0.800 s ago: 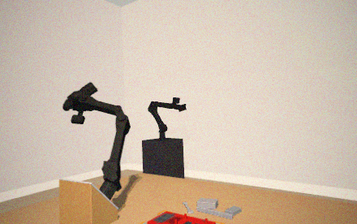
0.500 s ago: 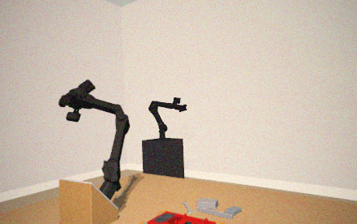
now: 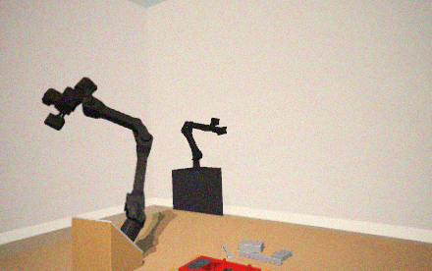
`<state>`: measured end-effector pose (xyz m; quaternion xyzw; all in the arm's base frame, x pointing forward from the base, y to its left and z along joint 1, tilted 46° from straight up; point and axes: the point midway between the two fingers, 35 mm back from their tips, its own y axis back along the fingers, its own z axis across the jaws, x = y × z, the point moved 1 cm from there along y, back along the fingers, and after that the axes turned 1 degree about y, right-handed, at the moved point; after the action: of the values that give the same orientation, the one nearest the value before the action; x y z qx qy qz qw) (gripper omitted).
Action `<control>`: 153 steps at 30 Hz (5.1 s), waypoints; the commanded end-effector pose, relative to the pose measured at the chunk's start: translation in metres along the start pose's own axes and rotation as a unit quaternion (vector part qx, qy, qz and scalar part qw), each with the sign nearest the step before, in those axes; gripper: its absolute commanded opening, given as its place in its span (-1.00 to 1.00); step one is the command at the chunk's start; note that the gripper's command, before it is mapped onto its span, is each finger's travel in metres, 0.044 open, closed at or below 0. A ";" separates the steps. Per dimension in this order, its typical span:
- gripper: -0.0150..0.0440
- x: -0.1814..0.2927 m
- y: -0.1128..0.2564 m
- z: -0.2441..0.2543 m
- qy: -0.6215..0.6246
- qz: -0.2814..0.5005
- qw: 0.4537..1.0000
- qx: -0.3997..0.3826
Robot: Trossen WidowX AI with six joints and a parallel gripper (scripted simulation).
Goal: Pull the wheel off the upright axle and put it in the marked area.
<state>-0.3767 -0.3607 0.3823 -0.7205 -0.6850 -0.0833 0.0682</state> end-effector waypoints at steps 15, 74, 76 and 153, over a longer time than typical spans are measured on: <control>0.53 -0.143 0.146 0.046 -0.056 -0.272 0.959 -0.063; 0.53 0.029 0.722 0.376 0.184 -0.340 0.612 -0.690; 0.53 0.053 0.730 0.386 0.200 -0.304 0.612 -0.702; -0.49 0.341 0.718 0.510 0.281 0.118 0.729 -0.613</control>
<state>0.3687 0.0451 -0.0336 -0.6270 -0.3445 -0.6731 -0.1878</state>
